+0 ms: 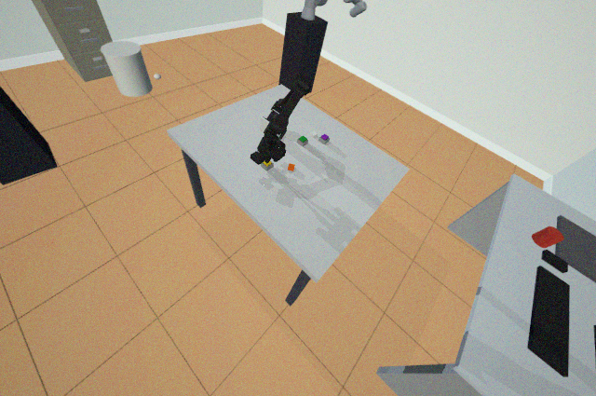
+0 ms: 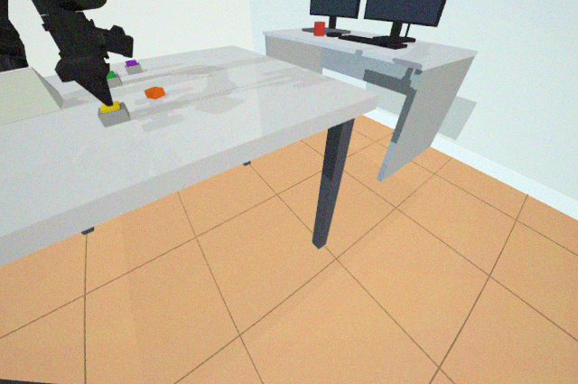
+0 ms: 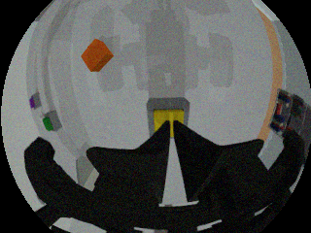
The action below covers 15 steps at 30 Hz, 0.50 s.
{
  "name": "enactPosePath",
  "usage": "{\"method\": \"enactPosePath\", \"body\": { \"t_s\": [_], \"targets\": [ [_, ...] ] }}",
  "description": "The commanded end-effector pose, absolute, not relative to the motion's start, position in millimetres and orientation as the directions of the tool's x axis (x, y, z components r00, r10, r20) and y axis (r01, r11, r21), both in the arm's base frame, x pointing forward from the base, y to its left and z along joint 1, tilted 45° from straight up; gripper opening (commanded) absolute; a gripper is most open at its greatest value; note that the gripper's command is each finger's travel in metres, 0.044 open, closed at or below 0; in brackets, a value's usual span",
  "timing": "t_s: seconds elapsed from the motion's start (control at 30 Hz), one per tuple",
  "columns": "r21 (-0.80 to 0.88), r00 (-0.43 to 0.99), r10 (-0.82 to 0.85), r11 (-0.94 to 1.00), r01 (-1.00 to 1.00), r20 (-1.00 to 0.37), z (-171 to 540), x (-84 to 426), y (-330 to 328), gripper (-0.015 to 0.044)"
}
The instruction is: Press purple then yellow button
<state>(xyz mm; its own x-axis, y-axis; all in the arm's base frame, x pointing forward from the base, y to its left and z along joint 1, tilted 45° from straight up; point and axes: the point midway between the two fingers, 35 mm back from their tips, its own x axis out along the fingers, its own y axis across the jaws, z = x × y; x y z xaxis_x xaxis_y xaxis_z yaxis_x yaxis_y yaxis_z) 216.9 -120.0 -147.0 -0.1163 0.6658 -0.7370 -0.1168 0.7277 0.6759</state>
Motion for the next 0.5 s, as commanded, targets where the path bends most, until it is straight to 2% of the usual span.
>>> {"method": "enactPosePath", "body": {
  "t_s": [0.0,0.47],
  "targets": [
    [0.683,-0.118,0.673,0.722,-0.109,-0.730,-147.7,214.8,-116.3,0.0020],
    [0.678,-0.117,0.668,0.726,-0.114,-0.735,-139.8,217.6,-126.0,0.0020]
  ]
}}
